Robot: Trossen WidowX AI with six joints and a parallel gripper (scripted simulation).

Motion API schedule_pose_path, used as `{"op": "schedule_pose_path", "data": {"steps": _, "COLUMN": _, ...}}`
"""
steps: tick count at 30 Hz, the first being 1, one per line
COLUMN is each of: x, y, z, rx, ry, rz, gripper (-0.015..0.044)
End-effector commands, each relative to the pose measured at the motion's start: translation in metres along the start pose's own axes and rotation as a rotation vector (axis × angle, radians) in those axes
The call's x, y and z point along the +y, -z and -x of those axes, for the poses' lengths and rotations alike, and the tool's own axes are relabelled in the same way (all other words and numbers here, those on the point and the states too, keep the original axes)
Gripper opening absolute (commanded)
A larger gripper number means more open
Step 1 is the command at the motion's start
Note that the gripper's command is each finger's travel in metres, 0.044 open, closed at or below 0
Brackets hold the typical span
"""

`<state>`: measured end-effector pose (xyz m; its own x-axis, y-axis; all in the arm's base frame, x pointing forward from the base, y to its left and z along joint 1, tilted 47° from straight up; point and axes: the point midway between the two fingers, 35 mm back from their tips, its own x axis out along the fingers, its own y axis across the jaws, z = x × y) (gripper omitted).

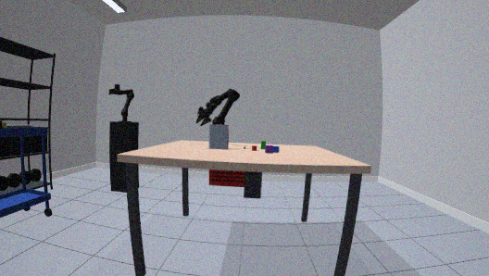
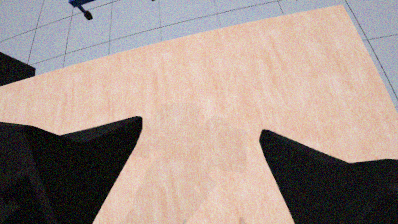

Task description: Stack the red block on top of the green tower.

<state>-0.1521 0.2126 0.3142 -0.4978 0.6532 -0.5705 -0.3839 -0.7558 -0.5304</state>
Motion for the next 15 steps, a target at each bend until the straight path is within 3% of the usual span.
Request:
{"op": "schedule_pose_path", "data": {"steps": 1, "x": -0.013, "y": 0.018, "z": -0.009, "rx": 0.057, "ry": 0.024, "rz": -0.066, "gripper": 0.044}}
{"op": "schedule_pose_path", "data": {"steps": 15, "x": -0.066, "y": 0.095, "z": -0.017, "rx": 0.256, "ry": 0.159, "rz": -0.334, "gripper": 0.044}}
